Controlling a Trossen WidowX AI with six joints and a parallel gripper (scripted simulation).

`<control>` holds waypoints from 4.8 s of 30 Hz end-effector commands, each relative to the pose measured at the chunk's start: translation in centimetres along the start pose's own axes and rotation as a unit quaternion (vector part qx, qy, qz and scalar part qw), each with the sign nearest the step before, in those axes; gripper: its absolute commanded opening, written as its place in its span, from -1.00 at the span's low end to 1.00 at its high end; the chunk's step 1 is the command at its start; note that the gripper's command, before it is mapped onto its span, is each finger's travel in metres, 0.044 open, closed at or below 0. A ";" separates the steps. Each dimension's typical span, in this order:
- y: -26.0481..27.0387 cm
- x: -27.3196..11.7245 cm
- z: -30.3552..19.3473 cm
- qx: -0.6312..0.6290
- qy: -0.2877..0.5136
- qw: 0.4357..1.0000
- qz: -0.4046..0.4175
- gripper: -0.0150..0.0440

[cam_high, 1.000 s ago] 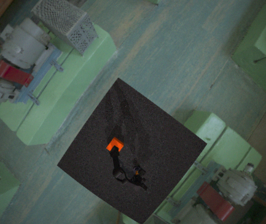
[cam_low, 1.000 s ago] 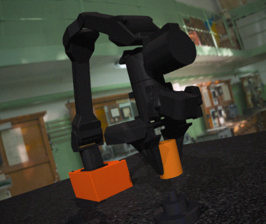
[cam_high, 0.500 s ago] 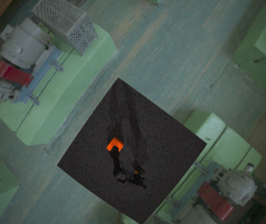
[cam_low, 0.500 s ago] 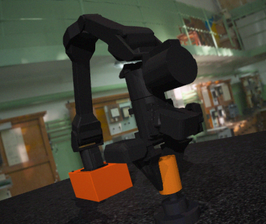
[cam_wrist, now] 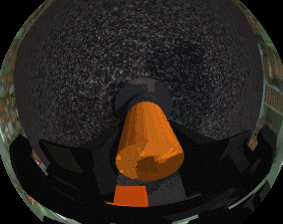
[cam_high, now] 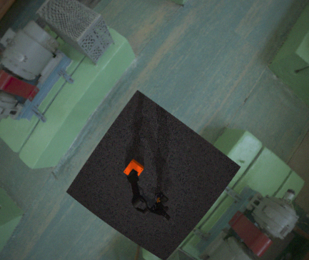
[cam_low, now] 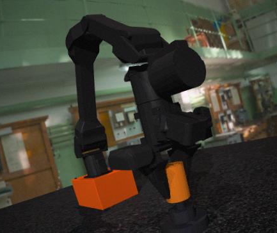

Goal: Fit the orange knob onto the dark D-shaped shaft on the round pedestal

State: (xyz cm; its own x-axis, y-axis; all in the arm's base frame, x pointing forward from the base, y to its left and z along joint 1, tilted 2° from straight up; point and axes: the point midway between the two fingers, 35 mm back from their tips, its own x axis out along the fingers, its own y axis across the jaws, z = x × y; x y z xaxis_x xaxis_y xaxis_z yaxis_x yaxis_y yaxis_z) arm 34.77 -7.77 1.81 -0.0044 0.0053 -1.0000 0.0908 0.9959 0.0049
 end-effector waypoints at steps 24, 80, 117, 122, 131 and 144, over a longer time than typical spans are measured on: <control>0.0 -0.6 -0.1 -0.106 -0.005 0.994 -0.002 -0.49; 0.0 0.1 0.1 -0.209 -0.005 0.978 -0.003 -0.49; -0.1 -0.1 0.4 -0.310 -0.004 0.951 -0.003 -0.49; -0.1 -0.4 0.2 -0.310 -0.004 0.951 -0.003 -0.49; 0.0 -0.5 -0.2 -0.408 -0.004 0.913 -0.004 -0.49; 0.0 -0.4 -0.4 -0.408 -0.004 0.913 -0.004 -0.49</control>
State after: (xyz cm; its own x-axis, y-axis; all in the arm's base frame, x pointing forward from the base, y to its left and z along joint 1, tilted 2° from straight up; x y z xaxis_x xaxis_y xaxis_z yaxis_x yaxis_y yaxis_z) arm 34.24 -7.69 2.10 -0.0042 0.0044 -1.0000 -0.6763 0.7366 0.0061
